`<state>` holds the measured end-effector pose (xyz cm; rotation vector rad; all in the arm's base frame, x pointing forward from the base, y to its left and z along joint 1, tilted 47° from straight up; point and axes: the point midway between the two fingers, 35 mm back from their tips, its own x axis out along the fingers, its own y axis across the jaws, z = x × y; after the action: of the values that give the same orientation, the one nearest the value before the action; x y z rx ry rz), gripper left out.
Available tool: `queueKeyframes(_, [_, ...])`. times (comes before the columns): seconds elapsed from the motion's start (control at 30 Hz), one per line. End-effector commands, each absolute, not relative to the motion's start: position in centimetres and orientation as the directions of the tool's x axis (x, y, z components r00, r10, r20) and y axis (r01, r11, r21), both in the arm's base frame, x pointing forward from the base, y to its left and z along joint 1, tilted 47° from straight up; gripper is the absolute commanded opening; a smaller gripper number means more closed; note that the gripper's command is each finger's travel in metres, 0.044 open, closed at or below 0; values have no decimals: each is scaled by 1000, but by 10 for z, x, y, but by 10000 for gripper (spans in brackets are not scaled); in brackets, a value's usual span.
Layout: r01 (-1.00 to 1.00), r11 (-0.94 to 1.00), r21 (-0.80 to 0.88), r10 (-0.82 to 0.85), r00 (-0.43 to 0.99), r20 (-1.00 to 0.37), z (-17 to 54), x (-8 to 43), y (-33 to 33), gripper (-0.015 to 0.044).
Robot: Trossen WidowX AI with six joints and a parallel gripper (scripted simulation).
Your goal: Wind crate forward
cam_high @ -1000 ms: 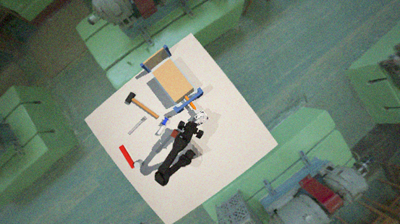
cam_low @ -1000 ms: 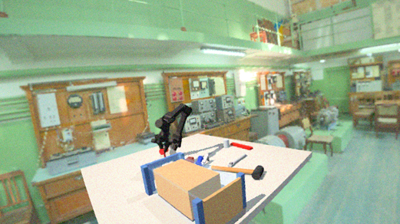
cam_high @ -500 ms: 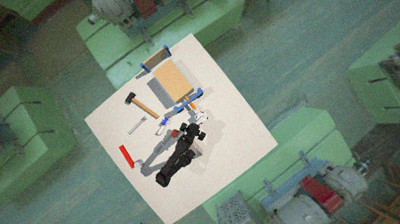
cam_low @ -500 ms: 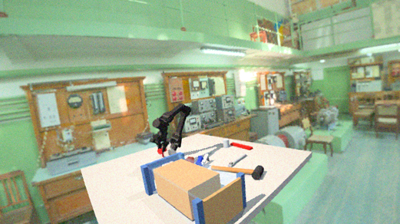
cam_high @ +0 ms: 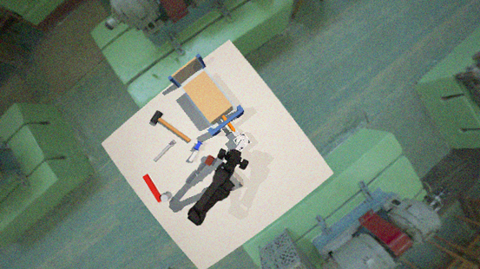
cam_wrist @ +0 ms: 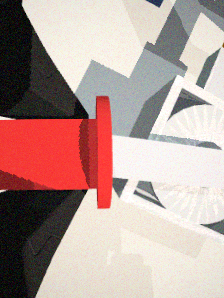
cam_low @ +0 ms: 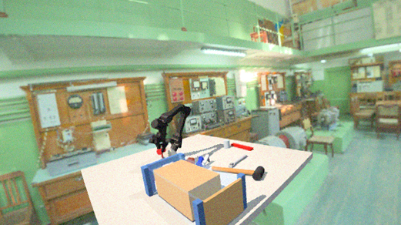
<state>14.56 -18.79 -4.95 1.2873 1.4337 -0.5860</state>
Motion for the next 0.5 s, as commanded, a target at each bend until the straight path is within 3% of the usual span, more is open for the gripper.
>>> queueKeyframes(0.0, [928, 293, 230, 379, 108, -919, -56, 127, -191, 0])
queueKeyframes(0.47, [928, 293, 229, 378, 107, -919, -62, 114, -198, 0])
